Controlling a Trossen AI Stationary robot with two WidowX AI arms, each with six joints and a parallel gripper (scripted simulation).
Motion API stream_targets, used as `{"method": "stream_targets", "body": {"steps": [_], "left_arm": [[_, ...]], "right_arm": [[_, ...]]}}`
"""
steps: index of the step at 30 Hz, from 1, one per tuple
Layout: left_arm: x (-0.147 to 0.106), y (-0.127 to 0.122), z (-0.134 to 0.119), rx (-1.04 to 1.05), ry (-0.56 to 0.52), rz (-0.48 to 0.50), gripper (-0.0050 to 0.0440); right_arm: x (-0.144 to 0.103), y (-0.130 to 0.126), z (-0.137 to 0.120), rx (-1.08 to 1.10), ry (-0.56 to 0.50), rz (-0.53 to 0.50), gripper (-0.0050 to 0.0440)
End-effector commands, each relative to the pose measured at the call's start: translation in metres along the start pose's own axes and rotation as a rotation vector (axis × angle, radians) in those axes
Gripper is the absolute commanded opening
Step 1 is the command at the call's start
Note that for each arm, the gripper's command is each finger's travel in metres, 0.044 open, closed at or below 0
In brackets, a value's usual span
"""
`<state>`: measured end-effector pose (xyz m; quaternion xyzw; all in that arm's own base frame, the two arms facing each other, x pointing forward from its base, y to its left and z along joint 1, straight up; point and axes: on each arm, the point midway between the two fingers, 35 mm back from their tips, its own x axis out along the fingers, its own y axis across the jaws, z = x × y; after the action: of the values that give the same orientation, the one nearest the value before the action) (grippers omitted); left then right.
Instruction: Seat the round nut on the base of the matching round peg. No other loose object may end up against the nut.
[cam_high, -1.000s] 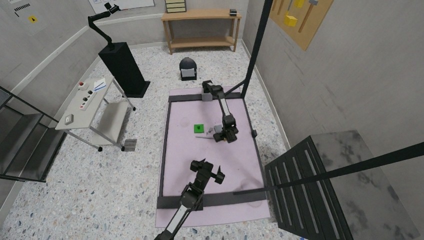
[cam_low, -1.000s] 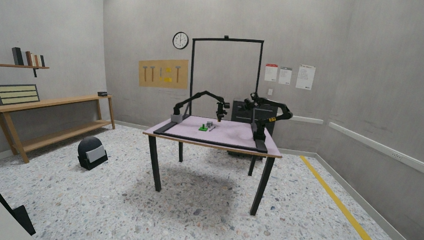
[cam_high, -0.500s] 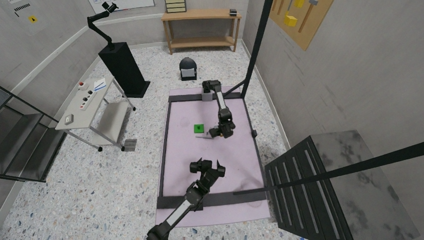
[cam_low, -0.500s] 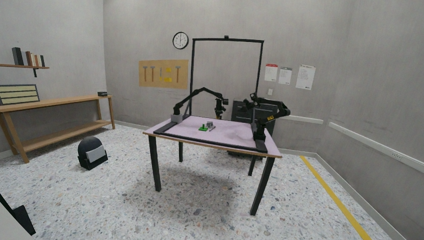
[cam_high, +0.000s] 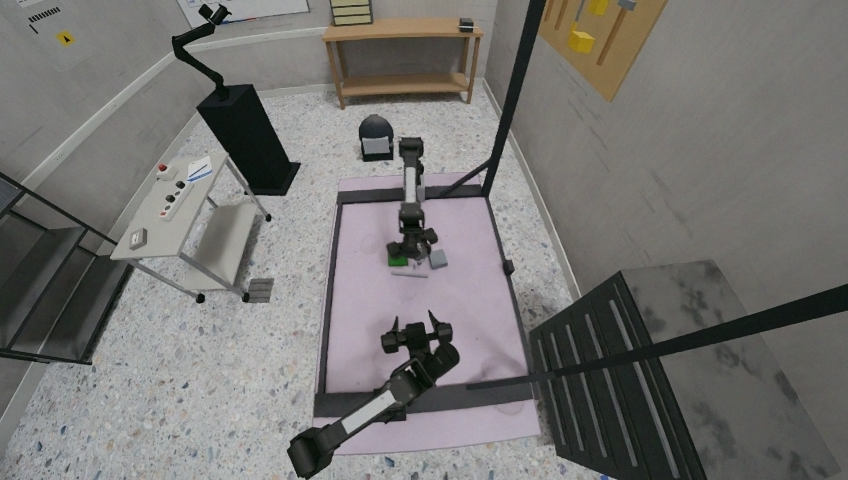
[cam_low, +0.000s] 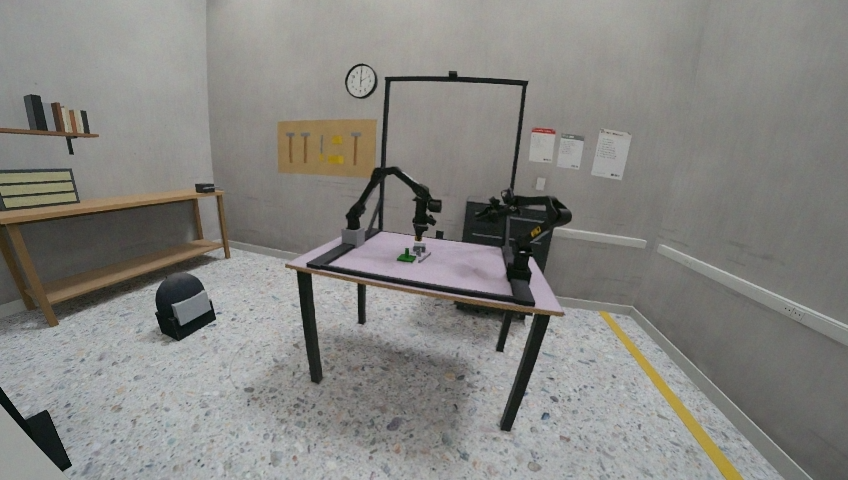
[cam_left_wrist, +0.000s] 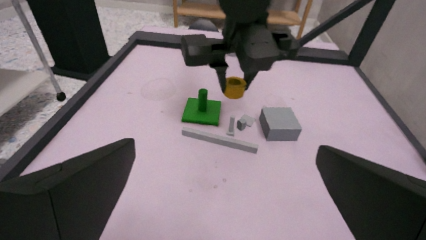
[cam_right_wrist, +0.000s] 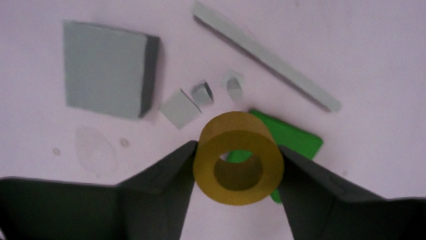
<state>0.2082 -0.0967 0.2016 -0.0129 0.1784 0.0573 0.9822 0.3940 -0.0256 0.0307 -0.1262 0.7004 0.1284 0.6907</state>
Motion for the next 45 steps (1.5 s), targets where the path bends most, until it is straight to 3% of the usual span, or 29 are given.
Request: {"method": "stream_targets", "body": {"steps": [1,11,23,30,36,45], "left_arm": [[0.000,0.000,0.002,-0.011,-0.012,0.018,0.0440],[0.000,0.000,0.002,-0.011,-0.013,0.020,0.0440],[-0.001,0.000,0.003,-0.015,-0.014,0.017,0.0440],[-0.001,0.000,0.003,-0.015,-0.014,0.017,0.0440],[-0.001,0.000,0.003,-0.015,-0.014,0.017,0.0440],[-0.001,0.000,0.003,-0.015,-0.014,0.017,0.0440]], "right_arm": [[-0.014,-0.014,-0.015,-0.007,-0.056,-0.019,0.0158],[-0.013,-0.046,-0.057,-0.007,-0.033,-0.027,0.0158],[0.012,-0.044,-0.058,-0.007,-0.012,-0.007,0.0158],[0.005,-0.046,-0.054,-0.006,-0.032,-0.021,0.0158],[0.022,-0.044,-0.057,-0.007,-0.012,-0.007,0.0158],[0.015,-0.046,-0.053,-0.006,-0.032,-0.021,0.0158]]}}
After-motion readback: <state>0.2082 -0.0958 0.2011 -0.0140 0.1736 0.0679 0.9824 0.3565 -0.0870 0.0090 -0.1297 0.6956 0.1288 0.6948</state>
